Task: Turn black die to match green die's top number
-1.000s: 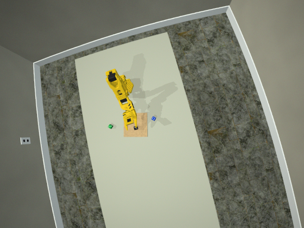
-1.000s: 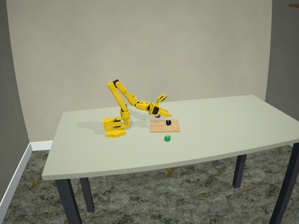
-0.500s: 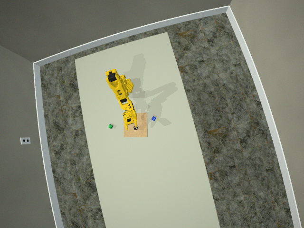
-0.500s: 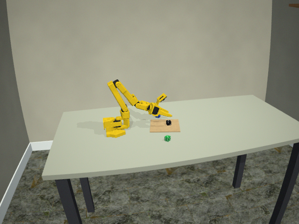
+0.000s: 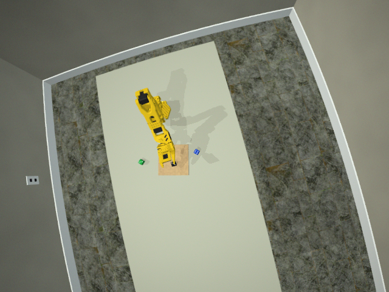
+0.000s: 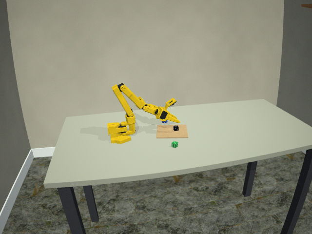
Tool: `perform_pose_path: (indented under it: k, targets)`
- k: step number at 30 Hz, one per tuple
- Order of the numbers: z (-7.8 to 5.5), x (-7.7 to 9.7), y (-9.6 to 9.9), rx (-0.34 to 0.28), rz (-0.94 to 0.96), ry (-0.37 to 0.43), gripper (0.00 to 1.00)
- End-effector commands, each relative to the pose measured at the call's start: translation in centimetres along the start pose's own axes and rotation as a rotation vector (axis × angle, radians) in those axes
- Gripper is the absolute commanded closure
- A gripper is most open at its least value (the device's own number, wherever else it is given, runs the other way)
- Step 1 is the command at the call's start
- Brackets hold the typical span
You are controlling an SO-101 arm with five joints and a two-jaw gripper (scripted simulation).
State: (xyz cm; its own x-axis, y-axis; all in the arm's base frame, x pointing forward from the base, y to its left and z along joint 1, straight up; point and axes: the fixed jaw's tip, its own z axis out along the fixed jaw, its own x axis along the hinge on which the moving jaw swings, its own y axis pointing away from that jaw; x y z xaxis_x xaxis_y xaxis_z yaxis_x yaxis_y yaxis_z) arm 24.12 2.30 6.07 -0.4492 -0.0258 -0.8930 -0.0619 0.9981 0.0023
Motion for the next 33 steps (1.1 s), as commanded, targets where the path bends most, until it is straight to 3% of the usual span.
perform_pose_path:
  k: [1,16,28,30,33]
  targets:
    - [0.2,-1.4,-0.2,0.008,0.002,-0.013,0.71]
    - [-0.1,-1.5,-1.0,0.033,0.007,0.247,0.71]
    - [-3.2,-1.8,-1.7,0.051,0.022,0.534,0.71]
    - [-3.2,-1.8,-1.7,0.051,0.022,0.534,0.71]
    - [-4.3,-1.8,-1.8,0.053,0.026,0.599,0.71]
